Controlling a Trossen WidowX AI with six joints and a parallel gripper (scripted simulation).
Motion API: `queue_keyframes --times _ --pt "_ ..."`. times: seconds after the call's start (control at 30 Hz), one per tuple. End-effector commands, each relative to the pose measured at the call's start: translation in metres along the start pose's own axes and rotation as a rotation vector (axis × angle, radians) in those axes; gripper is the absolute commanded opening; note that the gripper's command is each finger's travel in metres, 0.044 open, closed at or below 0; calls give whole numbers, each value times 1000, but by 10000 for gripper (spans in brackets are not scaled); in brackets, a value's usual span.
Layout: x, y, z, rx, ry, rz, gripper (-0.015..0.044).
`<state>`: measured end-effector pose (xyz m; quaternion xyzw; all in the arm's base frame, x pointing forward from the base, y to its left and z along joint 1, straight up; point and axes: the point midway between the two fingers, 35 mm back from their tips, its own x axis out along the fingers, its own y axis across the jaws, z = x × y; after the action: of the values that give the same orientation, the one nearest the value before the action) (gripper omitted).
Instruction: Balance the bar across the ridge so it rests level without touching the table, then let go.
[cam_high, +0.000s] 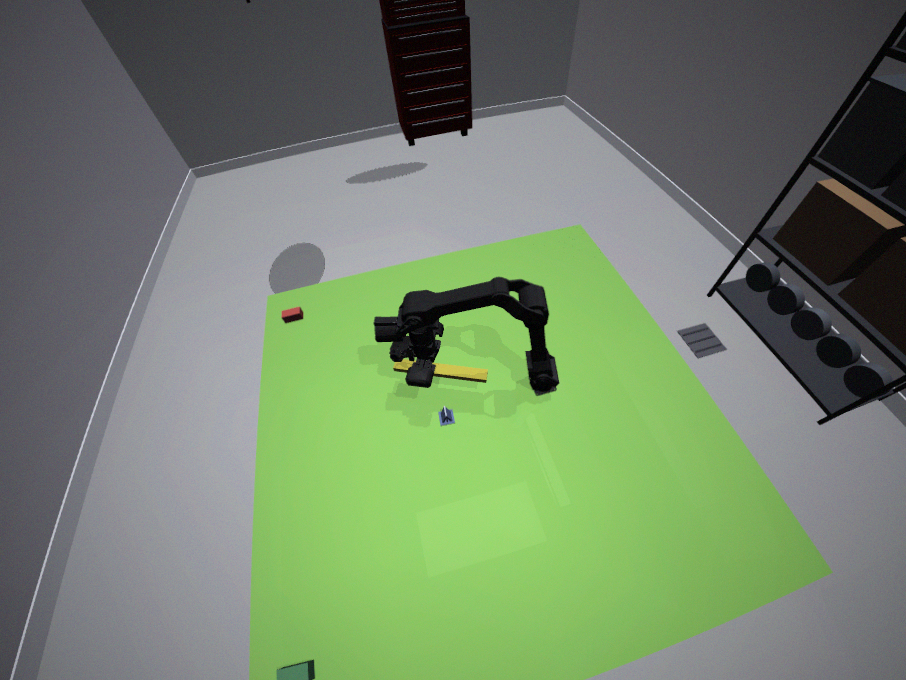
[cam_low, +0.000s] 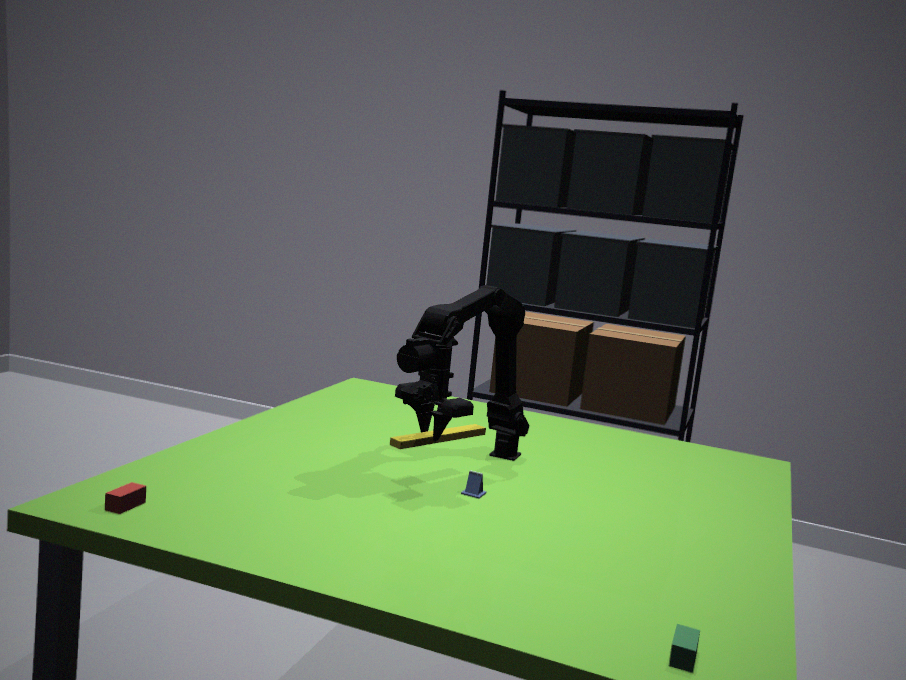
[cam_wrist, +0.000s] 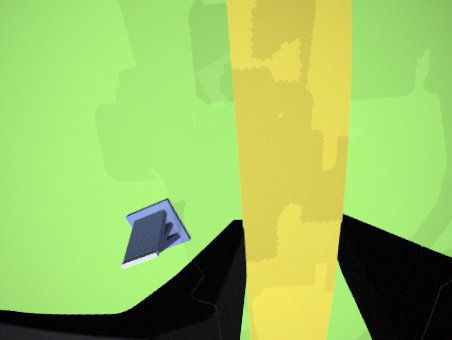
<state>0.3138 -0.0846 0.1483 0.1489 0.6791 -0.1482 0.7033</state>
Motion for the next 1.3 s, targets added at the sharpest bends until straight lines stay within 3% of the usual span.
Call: queue_keyframes --times 0.0,0.77,1.27 --pt "-1 13 -2 -55 0 -1 0" --pt "-2 97 -26 -341 1 8 0" --pt "15 103 -27 -352 1 8 0"
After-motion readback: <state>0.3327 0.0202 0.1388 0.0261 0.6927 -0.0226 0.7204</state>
